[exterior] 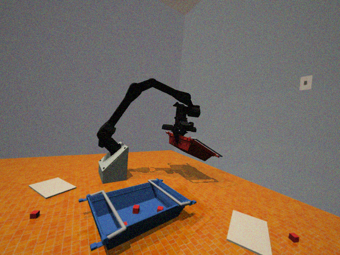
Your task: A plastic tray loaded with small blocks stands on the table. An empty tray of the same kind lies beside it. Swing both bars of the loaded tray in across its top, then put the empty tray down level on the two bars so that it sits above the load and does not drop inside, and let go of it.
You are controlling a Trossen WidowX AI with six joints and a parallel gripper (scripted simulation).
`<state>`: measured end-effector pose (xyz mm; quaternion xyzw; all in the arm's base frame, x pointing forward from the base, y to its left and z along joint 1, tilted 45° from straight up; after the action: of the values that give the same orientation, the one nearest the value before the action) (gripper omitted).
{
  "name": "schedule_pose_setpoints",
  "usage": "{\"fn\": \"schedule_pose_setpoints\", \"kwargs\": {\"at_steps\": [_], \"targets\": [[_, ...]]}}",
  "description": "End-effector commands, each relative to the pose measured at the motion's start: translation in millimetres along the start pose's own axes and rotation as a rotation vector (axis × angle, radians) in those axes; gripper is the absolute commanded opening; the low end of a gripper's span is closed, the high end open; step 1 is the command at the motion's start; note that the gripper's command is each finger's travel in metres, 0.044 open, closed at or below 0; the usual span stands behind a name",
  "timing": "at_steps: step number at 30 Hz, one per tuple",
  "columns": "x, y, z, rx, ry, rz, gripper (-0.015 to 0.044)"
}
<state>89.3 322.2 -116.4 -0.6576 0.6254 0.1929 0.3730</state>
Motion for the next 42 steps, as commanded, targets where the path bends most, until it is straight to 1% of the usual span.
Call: {"fn": "schedule_pose_setpoints", "kwargs": {"at_steps": [1,7,24,42], "targets": [[-4,1,2,0.006,-0.014,0.004,0.0],[-6,-6,0,0.03,-0.017,0.006,0.0],[-21,-79,-27,0.305,-0.041,0.019,0.0],[-25,-152,-71,0.606,-0.049,0.025,0.0]]}}
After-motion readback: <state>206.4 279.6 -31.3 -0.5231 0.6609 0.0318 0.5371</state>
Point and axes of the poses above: the point midway between the two fingers, 35 mm back from their tips, its own x axis out along the fingers, its own z axis across the jaws, y = z × x, the point moved 3 cm from there along -x, back along the fingers, and after that the axes turned 12 degrees about x, right-handed, at the moved point
